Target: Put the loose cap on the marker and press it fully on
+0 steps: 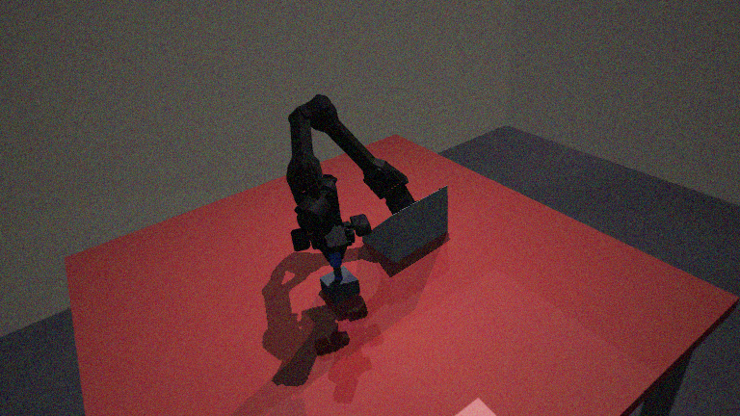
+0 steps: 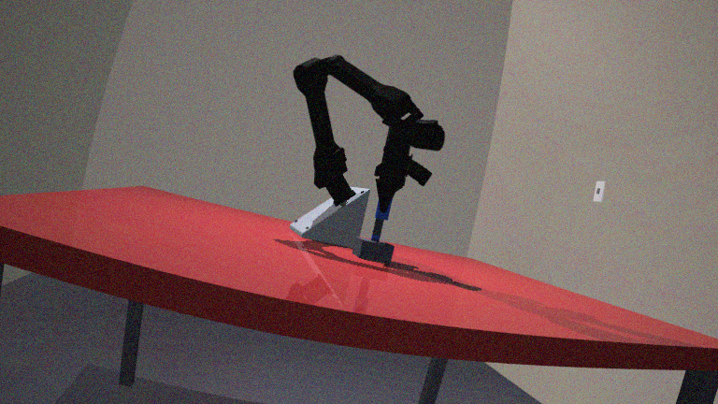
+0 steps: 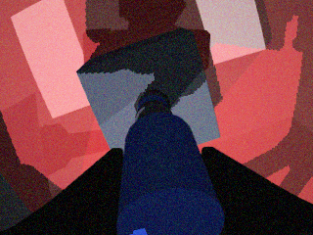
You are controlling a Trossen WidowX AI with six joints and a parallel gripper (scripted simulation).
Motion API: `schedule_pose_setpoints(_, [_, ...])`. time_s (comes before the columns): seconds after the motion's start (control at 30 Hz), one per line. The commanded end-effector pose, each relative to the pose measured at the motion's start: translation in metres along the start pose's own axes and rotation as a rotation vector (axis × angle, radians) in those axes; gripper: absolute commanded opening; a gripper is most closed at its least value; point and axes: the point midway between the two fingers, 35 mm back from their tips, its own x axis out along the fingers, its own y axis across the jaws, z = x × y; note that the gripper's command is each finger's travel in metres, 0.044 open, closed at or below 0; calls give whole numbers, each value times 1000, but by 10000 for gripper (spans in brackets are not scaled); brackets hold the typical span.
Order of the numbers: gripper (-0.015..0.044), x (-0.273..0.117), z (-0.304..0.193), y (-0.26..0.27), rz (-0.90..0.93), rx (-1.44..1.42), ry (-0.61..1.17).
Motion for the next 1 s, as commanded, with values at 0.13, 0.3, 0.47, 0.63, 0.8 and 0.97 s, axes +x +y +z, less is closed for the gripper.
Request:
schedule_pose_setpoints(0.13, [0,15,-2,0,2,-3,5])
schedule_pose_setpoints(0.3, [0,23,-2,0,1,-3,6])
schedule_pose_setpoints(0.47, [0,31,-3,1,1,-3,7])
schedule_pose_setpoints(0.63, [0,31,-3,1,1,-2,8])
schedule_pose_setpoints(0.8, [0,31,-3,1,1,-2,8])
schedule_pose_setpoints(0.97, [0,31,-3,1,1,-2,8])
